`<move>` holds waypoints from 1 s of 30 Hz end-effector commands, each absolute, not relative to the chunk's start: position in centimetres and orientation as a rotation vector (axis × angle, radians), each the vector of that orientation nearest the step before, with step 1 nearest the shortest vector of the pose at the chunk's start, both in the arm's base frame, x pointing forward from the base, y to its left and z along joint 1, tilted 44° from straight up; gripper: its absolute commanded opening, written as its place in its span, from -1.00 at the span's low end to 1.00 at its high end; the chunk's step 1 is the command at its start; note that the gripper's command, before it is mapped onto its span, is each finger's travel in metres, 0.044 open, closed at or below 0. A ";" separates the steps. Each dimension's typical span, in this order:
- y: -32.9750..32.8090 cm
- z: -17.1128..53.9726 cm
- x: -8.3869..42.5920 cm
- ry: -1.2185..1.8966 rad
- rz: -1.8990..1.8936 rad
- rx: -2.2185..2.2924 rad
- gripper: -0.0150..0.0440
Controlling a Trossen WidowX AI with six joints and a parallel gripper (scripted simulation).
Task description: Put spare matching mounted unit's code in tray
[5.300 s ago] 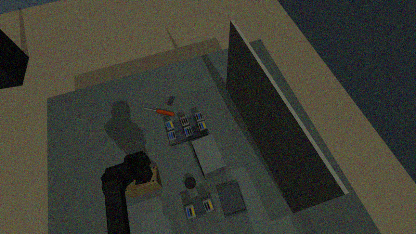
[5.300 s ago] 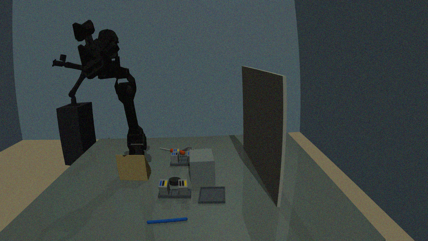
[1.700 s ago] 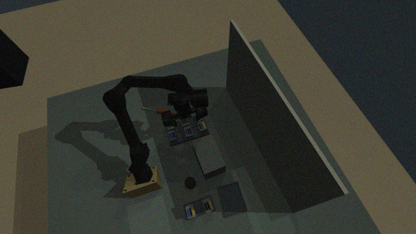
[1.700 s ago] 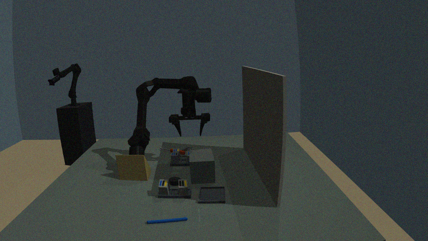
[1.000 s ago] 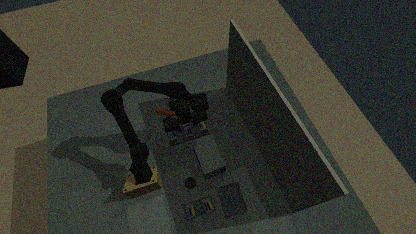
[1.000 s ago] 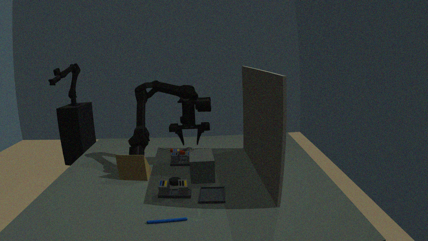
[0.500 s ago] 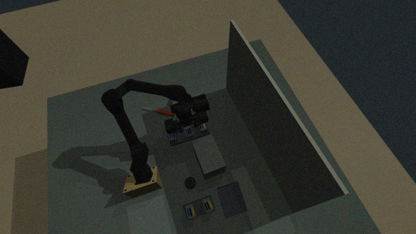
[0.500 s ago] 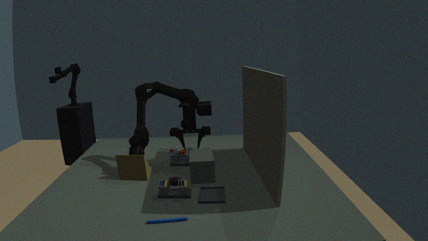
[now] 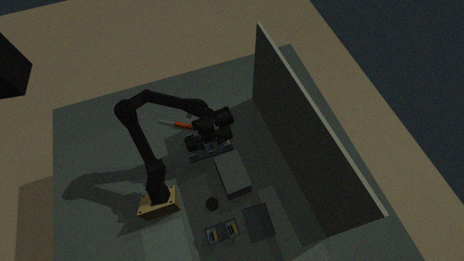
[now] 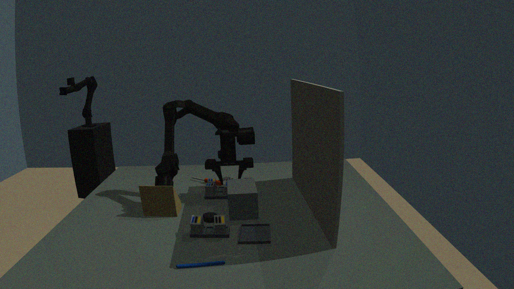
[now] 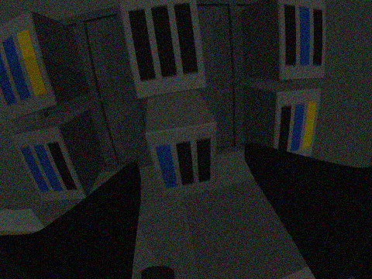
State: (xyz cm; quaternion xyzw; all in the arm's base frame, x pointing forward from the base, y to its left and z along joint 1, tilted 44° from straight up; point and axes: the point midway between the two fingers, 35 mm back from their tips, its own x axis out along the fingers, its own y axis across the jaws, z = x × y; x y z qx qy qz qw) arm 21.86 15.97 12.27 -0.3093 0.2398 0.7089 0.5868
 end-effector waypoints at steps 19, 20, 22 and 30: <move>18.6 9.9 20.9 0.556 1.659 -0.709 0.53; 18.6 9.8 20.9 0.556 1.659 -0.709 0.53; 18.7 9.8 20.9 0.556 1.659 -0.709 0.53; 18.6 9.9 21.0 0.553 1.658 -0.710 0.35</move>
